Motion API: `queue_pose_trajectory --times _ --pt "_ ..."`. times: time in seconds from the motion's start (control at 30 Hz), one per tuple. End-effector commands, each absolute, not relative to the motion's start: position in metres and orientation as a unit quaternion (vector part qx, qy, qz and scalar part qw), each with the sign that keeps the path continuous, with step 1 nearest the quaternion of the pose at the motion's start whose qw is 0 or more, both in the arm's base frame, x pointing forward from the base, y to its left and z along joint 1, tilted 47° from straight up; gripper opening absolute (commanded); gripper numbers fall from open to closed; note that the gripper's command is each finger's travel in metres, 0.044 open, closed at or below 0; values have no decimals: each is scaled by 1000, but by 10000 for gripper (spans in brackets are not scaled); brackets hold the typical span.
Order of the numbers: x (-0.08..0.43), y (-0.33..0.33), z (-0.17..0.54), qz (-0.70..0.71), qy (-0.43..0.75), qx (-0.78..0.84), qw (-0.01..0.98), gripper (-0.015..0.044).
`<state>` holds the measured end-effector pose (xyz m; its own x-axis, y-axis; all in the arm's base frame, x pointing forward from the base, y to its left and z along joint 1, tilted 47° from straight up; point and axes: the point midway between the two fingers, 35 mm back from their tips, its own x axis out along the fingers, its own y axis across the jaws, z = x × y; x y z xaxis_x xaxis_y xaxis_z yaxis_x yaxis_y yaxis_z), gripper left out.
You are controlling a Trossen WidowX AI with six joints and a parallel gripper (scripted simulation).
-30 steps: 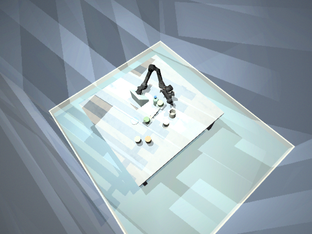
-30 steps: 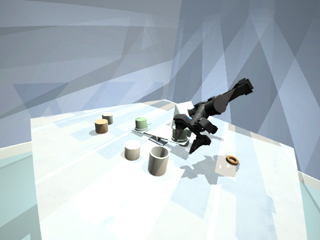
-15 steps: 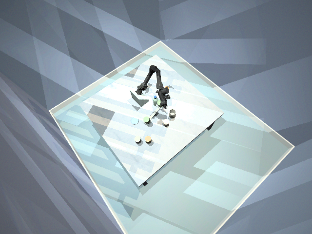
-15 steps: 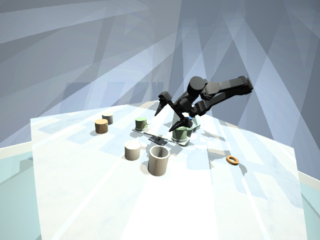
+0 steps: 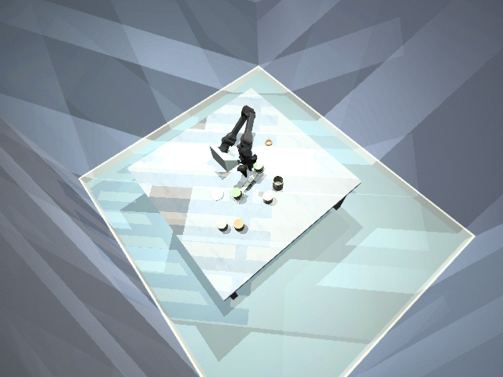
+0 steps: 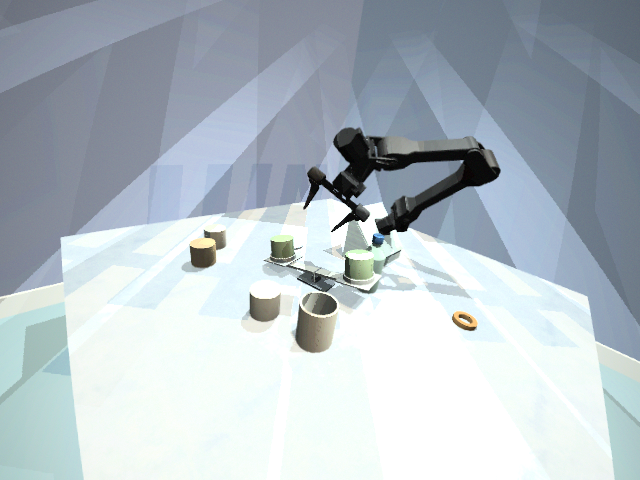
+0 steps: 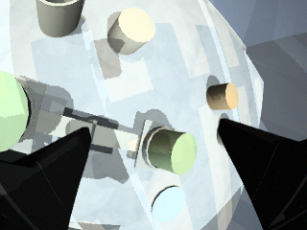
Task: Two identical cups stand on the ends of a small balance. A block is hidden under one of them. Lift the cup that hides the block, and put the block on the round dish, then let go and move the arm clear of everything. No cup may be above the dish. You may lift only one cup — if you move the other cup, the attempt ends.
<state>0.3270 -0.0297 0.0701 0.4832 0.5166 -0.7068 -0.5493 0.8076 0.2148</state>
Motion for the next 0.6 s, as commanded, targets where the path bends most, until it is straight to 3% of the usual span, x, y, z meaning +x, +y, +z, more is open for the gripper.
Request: queue_pose_trajectory --times 0.0,0.57 --pt "305 -43 61 317 419 23 851 440" --pt "225 -85 71 304 373 256 838 440"
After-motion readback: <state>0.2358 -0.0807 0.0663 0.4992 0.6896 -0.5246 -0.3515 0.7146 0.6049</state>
